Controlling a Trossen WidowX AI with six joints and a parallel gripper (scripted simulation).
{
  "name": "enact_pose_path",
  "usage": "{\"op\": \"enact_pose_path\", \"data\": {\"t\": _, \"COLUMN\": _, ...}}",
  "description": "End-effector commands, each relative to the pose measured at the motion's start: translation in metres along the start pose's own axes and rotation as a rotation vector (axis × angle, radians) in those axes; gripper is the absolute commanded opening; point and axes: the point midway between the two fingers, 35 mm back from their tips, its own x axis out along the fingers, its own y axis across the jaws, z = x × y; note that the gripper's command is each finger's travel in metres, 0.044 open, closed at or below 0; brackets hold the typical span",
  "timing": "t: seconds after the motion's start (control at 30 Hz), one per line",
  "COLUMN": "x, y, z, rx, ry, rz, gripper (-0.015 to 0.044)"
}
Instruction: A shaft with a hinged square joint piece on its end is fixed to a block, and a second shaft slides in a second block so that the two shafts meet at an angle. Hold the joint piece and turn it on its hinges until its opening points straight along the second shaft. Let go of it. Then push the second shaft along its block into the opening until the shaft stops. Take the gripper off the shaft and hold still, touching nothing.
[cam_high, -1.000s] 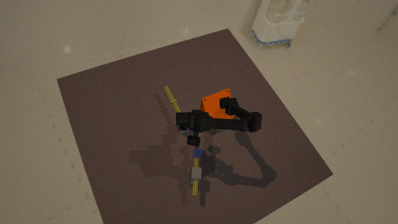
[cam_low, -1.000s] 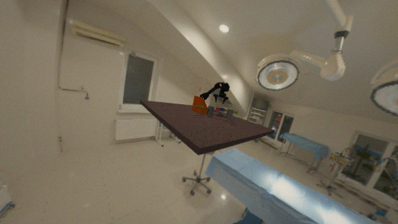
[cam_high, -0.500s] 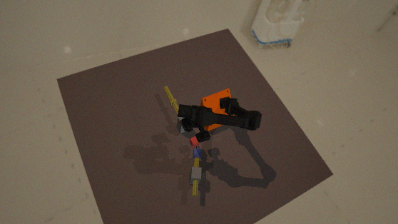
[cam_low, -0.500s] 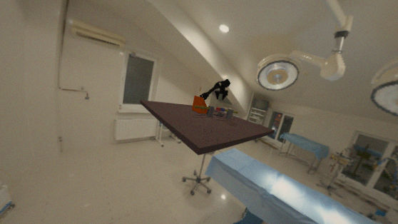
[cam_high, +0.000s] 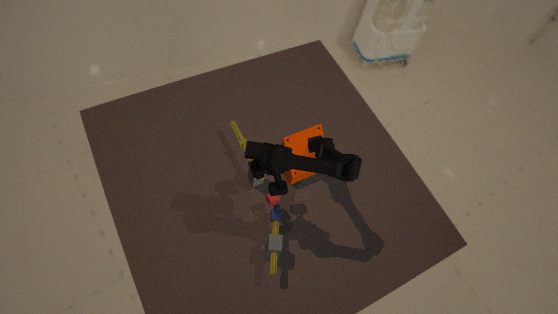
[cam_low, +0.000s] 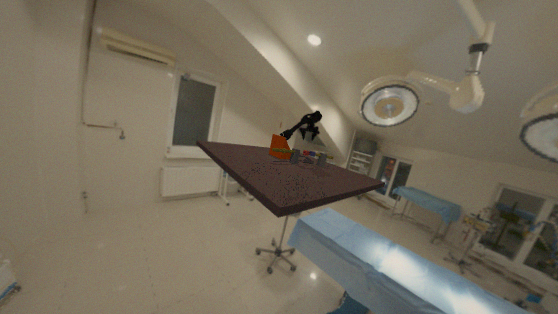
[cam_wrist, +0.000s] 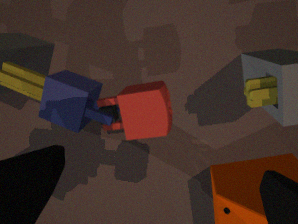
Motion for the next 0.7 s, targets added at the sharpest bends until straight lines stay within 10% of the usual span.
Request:
{"op": "enact_pose_path", "data": {"t": 0.0, "x": 0.004, "y": -0.008, "z": 0.003, "rx": 0.125, "ry": 0.022, "rz": 0.032, "gripper": 0.0440}}
{"op": "enact_pose_path", "data": {"t": 0.67, "x": 0.028, "y": -0.049, "z": 0.015, "rx": 0.780, "ry": 0.162, "rz": 0.172, "gripper": 0.0440}}
